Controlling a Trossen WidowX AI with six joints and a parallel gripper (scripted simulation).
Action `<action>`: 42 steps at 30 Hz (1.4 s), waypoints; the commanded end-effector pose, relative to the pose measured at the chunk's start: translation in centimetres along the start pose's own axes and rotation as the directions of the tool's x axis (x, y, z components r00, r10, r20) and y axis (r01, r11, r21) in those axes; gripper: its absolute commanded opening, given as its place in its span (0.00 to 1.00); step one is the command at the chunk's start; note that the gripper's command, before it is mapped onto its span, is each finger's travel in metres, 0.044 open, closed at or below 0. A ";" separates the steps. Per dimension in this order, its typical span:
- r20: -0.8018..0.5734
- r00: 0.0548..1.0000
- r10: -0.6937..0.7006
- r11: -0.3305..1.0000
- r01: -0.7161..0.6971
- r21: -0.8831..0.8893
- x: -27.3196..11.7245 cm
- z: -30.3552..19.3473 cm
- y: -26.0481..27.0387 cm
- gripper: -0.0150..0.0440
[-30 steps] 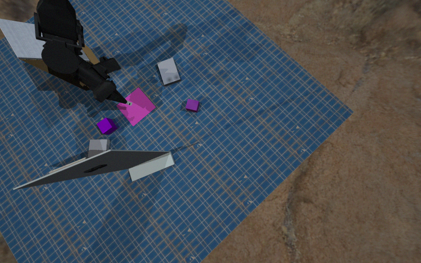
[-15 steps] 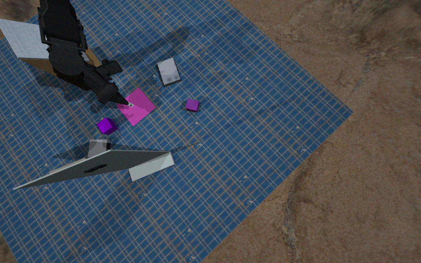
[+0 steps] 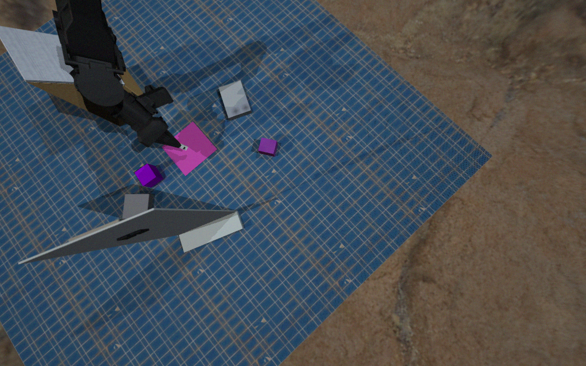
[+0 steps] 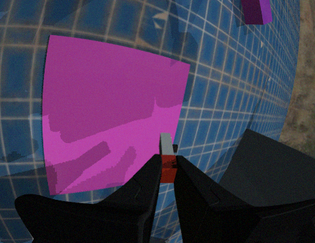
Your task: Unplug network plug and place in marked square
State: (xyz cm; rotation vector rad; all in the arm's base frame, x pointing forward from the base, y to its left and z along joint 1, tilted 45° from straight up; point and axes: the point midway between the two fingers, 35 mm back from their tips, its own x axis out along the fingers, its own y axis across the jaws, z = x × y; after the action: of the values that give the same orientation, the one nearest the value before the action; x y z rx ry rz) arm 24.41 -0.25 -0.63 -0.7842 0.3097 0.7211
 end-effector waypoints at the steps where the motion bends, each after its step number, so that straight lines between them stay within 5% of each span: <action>1: -0.002 1.000 0.002 1.000 -0.002 0.005 0.2 0.0 0.2 0.25; 42: 0.003 1.000 -0.004 1.000 0.004 0.009 1.8 0.4 1.7 0.25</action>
State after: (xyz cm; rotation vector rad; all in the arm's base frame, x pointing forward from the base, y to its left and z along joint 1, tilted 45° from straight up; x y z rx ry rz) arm 24.62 1.55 -2.05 -0.7796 0.3047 0.7175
